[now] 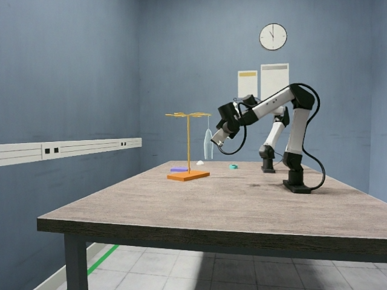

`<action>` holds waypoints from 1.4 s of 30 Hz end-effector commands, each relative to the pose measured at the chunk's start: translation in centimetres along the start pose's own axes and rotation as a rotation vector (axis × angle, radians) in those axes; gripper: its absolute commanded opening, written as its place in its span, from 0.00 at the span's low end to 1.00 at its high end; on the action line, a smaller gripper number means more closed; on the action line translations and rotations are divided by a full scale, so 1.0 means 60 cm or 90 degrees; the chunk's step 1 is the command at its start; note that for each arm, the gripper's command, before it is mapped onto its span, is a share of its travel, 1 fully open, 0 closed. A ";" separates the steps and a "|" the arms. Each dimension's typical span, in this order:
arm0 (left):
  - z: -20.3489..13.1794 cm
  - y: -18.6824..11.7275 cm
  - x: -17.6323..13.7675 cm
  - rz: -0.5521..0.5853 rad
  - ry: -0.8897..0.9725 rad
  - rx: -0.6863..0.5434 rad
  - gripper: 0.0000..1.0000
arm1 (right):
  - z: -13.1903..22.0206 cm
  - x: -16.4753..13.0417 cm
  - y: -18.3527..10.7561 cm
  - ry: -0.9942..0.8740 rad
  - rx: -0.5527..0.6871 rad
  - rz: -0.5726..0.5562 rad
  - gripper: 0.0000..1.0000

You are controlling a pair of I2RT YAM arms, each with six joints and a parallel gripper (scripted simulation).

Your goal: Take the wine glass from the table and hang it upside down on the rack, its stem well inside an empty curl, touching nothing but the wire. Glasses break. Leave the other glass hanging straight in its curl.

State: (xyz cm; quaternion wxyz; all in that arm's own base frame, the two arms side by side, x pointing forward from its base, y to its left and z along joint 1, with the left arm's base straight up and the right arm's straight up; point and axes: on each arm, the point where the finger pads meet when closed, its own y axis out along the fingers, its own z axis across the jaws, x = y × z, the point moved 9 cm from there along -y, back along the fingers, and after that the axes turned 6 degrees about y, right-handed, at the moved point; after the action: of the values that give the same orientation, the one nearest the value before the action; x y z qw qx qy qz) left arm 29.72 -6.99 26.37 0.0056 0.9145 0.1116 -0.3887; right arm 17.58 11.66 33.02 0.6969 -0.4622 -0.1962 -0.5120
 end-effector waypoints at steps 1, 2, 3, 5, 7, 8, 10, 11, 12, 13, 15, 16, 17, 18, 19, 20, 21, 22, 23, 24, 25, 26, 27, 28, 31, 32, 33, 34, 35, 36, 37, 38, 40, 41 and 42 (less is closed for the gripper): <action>-0.005 -0.001 -0.020 0.018 0.023 0.000 0.00 | -0.020 -0.009 -0.012 0.030 -0.059 -0.014 0.15; -0.005 -0.001 -0.020 0.018 0.023 0.000 0.00 | -0.021 -0.019 -0.011 0.024 -0.068 -0.011 0.15; -0.005 -0.001 -0.020 0.018 0.023 0.000 0.00 | -0.027 -0.029 -0.014 0.020 -0.075 -0.011 0.15; -0.005 -0.001 -0.020 0.018 0.023 0.000 0.00 | -0.031 -0.033 -0.031 0.028 -0.072 -0.020 0.15; -0.005 -0.001 -0.020 0.018 0.023 0.000 0.00 | -0.033 -0.030 -0.051 0.044 -0.061 -0.033 0.15; -0.005 -0.001 -0.020 0.018 0.023 0.000 0.00 | -0.037 -0.035 -0.056 0.042 -0.062 -0.038 0.15; -0.005 -0.001 -0.020 0.018 0.023 0.000 0.00 | -0.041 -0.074 -0.042 -0.014 -0.092 -0.031 0.15; -0.005 -0.001 -0.020 0.018 0.023 0.000 0.00 | -0.031 -0.076 -0.045 -0.018 -0.086 -0.030 0.15; -0.005 -0.001 -0.020 0.018 0.023 0.000 0.00 | -0.023 -0.067 -0.056 -0.007 -0.072 -0.039 0.15; -0.005 -0.001 -0.020 0.018 0.023 0.000 0.00 | -0.021 -0.074 -0.057 -0.018 -0.074 -0.046 0.15; -0.005 -0.001 -0.020 0.018 0.023 0.000 0.00 | -0.016 -0.081 -0.058 -0.030 -0.069 -0.039 0.15; -0.005 -0.001 -0.020 0.018 0.023 0.000 0.00 | -0.015 -0.087 -0.059 -0.039 -0.070 -0.043 0.15; -0.005 -0.001 -0.020 0.018 0.023 0.000 0.00 | -0.015 -0.087 -0.059 -0.039 -0.070 -0.043 0.15; -0.005 -0.001 -0.020 0.018 0.023 0.000 0.00 | -0.015 -0.087 -0.059 -0.039 -0.070 -0.043 0.15; -0.005 -0.001 -0.020 0.018 0.023 0.000 0.00 | -0.014 -0.095 -0.059 -0.051 -0.074 -0.047 0.15; -0.005 -0.001 -0.020 0.018 0.023 0.000 0.00 | -0.013 -0.101 -0.061 -0.062 -0.074 -0.057 0.15; -0.005 -0.001 -0.020 0.018 0.023 0.000 0.00 | -0.012 -0.109 -0.063 -0.076 -0.074 -0.068 0.15; -0.005 -0.001 -0.020 0.018 0.023 0.000 0.00 | -0.010 -0.118 -0.066 -0.093 -0.072 -0.080 0.15; -0.005 -0.001 -0.020 0.018 0.023 0.000 0.00 | -0.008 -0.126 -0.070 -0.109 -0.066 -0.094 0.15; -0.005 -0.001 -0.020 0.018 0.023 0.000 0.00 | -0.006 -0.134 -0.074 -0.125 -0.057 -0.108 0.15; -0.005 -0.001 -0.020 0.018 0.023 0.000 0.00 | -0.003 -0.129 -0.076 -0.113 -0.052 -0.101 0.15; -0.005 -0.001 -0.020 0.018 0.023 0.000 0.00 | -0.002 -0.142 -0.075 -0.136 -0.051 -0.095 0.15; -0.005 -0.001 -0.020 0.018 0.023 0.000 0.00 | 0.000 -0.147 -0.077 -0.145 -0.046 -0.101 0.15; -0.005 -0.001 -0.020 0.018 0.023 0.000 0.00 | 0.001 -0.154 -0.080 -0.160 -0.040 -0.110 0.15; -0.005 -0.001 -0.020 0.018 0.023 0.000 0.00 | 0.005 -0.171 -0.091 -0.195 -0.012 -0.139 0.15; -0.005 -0.001 -0.020 0.018 0.023 0.000 0.00 | 0.007 -0.175 -0.095 -0.202 -0.002 -0.146 0.15; -0.005 -0.001 -0.020 0.018 0.023 0.000 0.00 | 0.009 -0.179 -0.098 -0.210 0.006 -0.149 0.15; -0.005 -0.001 -0.020 0.018 0.023 0.000 0.00 | 0.009 -0.179 -0.098 -0.210 0.006 -0.149 0.15; -0.005 -0.001 -0.020 0.018 0.023 0.000 0.00 | 0.009 -0.179 -0.098 -0.210 0.006 -0.149 0.15; -0.005 -0.001 -0.020 0.018 0.023 0.000 0.00 | 0.005 -0.188 -0.097 -0.228 0.008 -0.153 0.15; -0.005 -0.001 -0.020 0.018 0.023 0.000 0.00 | 0.008 -0.191 -0.101 -0.232 0.016 -0.153 0.15; -0.005 -0.001 -0.020 0.018 0.023 0.000 0.00 | 0.007 -0.196 -0.101 -0.242 0.020 -0.155 0.15; -0.005 -0.001 -0.020 0.018 0.023 0.000 0.00 | 0.006 -0.204 -0.103 -0.258 0.026 -0.157 0.15; -0.005 -0.001 -0.020 0.018 0.023 0.000 0.00 | 0.005 -0.207 -0.103 -0.264 0.028 -0.157 0.15; -0.005 -0.001 -0.020 0.018 0.023 0.000 0.00 | 0.004 -0.210 -0.104 -0.269 0.029 -0.157 0.15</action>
State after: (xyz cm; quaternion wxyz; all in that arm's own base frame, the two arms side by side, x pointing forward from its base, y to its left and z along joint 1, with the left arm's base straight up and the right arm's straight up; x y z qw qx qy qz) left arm 29.72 -6.99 26.37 0.0056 0.9146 0.1116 -0.3887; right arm 7.30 18.38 27.07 0.5994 -0.5103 -0.3919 -0.4762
